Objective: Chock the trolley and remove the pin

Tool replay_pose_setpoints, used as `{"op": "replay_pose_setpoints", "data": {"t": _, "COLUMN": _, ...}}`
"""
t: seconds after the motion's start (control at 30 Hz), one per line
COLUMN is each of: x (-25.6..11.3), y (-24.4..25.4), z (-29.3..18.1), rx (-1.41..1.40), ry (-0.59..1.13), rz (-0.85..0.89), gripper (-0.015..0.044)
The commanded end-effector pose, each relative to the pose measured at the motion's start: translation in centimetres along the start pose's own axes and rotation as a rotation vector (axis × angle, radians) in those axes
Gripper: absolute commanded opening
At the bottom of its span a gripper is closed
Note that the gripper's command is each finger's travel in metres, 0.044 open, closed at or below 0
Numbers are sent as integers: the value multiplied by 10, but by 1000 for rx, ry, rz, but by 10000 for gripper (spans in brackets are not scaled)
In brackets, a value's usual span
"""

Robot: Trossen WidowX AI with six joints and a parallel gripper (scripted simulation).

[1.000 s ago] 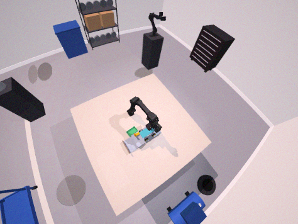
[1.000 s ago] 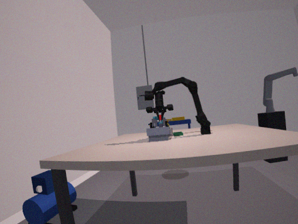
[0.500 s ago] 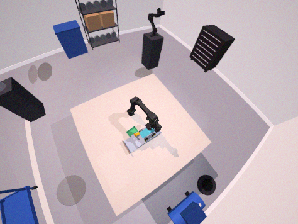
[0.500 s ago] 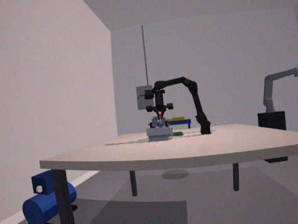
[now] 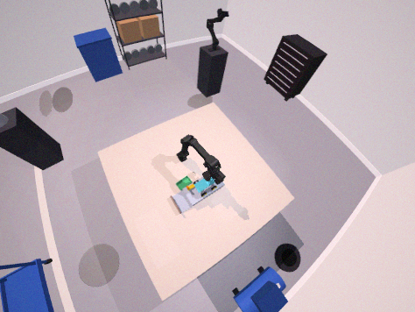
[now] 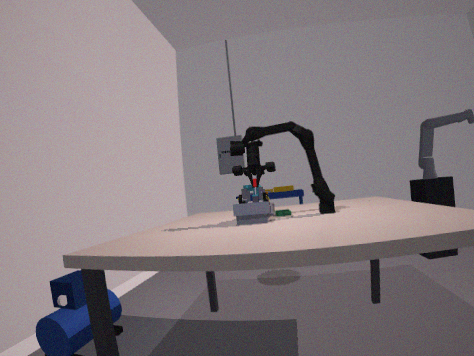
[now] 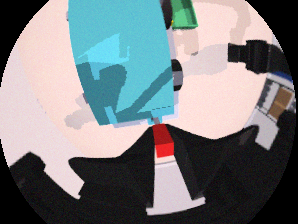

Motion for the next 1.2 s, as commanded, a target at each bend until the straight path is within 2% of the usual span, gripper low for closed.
{"op": "replay_pose_setpoints", "data": {"t": 0.0, "x": -5, "y": 0, "z": -1, "rx": -7, "ry": 6, "rz": 2, "gripper": 0}}
{"op": "replay_pose_setpoints", "data": {"t": 1.17, "x": -21, "y": 0, "z": -9, "rx": -7, "ry": 6, "rz": 2, "gripper": 0}}
Point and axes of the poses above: the point midway between the two fingers, 35 mm back from their tips, its own x axis out along the fingers, its own y axis across the jaws, z = x × y, the point moved 8 cm from there along -x, back along the fingers, and after that the axes turned 8 degrees about x, right-handed, at the moved point
